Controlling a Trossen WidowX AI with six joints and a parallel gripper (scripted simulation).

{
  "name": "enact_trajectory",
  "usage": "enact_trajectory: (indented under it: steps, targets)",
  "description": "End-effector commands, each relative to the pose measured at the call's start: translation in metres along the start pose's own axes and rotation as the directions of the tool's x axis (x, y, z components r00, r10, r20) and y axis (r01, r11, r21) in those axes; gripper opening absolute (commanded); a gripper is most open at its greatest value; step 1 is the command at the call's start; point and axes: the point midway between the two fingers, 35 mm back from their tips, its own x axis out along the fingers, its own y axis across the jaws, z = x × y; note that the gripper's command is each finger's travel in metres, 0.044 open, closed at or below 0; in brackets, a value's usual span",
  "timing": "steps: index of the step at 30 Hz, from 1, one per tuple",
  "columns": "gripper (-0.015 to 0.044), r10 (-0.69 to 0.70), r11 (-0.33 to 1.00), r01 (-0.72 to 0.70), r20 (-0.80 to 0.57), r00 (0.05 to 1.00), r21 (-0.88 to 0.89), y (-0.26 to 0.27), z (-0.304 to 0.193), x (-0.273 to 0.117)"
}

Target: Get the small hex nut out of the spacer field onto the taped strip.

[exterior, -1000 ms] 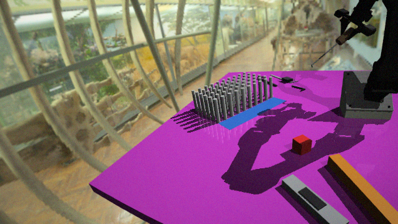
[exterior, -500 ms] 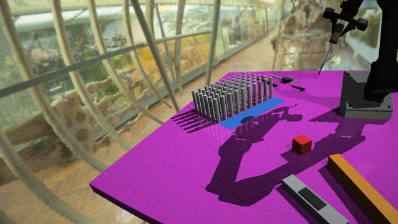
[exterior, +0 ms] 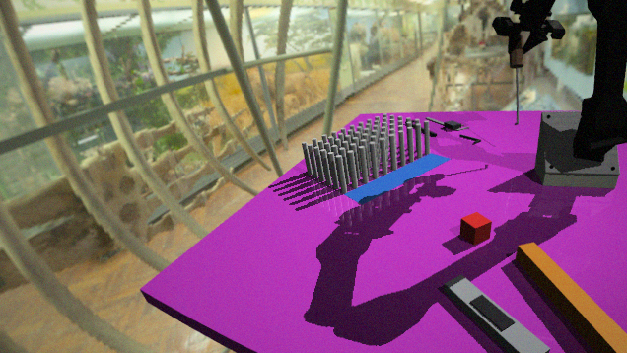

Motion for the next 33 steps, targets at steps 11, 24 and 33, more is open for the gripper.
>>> enact_trajectory:
  steps: [11,24,33]
  targets:
    - [0.0,-0.002,0.895,0.009,0.017,1.0,-0.447,0.047,-0.019,-0.006]
    - [0.0,0.0,0.618,0.031,0.039,0.999,-0.786,0.088,-0.042,-0.012]
    - [0.0,0.007,0.353,0.044,0.05,0.999,-0.934,0.114,-0.062,-0.015]
